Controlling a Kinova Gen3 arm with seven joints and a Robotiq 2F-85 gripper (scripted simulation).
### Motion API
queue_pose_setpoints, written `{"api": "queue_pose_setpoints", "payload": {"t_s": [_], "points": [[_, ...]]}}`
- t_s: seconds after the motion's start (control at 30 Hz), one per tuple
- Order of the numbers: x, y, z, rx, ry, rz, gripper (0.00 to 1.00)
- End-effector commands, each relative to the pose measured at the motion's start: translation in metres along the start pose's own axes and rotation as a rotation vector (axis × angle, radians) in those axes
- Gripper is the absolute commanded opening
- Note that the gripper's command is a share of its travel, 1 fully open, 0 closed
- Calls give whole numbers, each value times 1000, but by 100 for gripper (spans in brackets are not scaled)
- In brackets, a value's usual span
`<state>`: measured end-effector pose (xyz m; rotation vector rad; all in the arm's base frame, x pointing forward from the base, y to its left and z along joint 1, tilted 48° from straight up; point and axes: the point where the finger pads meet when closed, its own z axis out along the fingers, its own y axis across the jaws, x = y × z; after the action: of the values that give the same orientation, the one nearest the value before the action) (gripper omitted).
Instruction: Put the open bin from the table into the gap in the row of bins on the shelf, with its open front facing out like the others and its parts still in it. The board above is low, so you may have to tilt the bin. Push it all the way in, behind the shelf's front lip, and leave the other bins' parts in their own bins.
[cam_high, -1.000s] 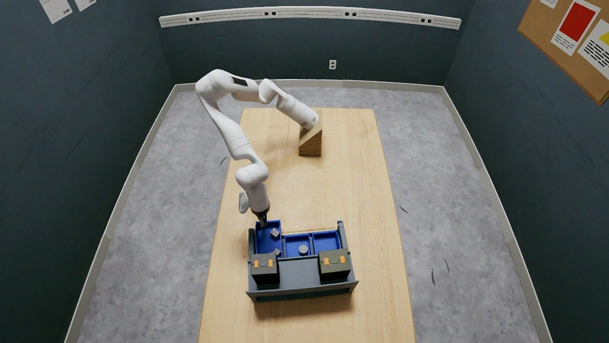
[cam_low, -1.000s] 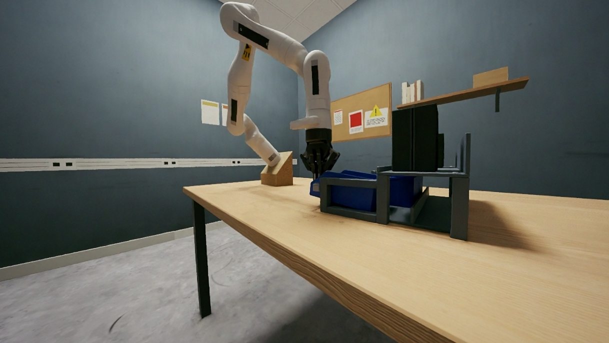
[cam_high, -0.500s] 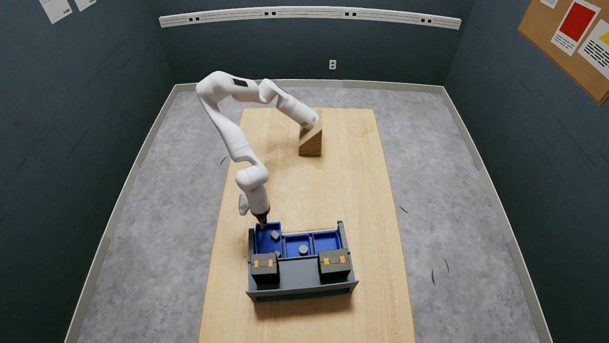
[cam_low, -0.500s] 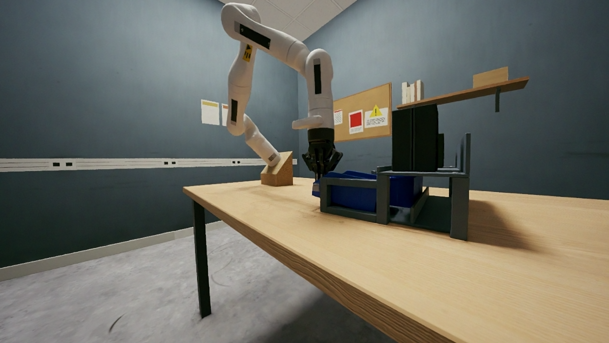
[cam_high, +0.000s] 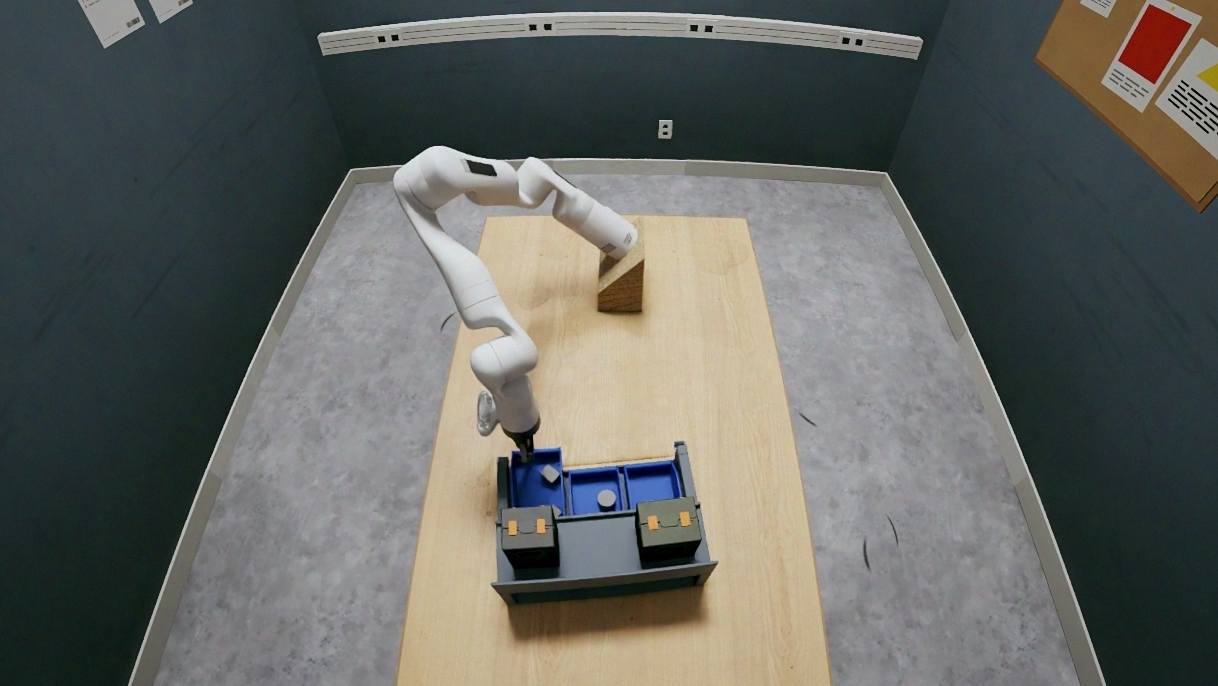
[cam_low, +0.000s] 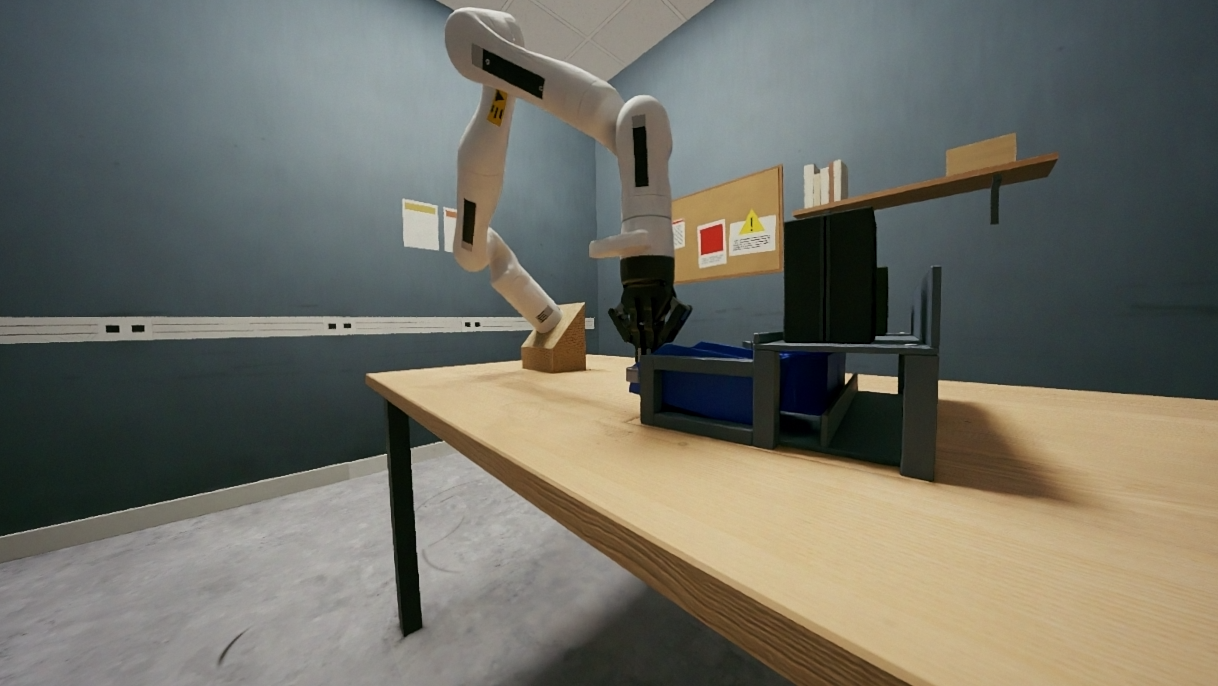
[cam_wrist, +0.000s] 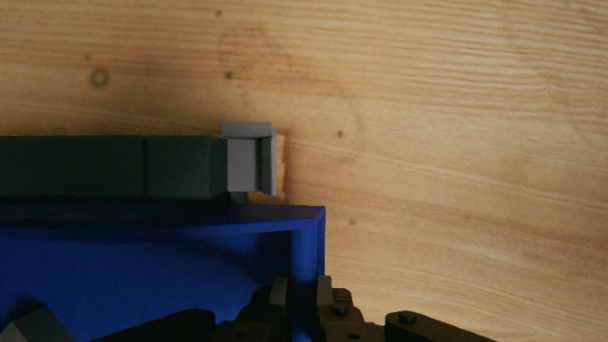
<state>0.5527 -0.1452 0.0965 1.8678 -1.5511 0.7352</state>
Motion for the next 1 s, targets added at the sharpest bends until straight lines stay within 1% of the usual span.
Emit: {"api": "queue_pose_setpoints", "payload": {"t_s": [0.0, 0.2, 0.6, 0.77, 0.97], "points": [[0, -1, -2, 4, -1, 0, 10], [0, -11, -1, 5, -1, 0, 10], [0, -11, -1, 5, -1, 0, 10], [0, -20, -1, 5, -1, 0, 10], [0, -20, -1, 5, -1, 0, 10]]}}
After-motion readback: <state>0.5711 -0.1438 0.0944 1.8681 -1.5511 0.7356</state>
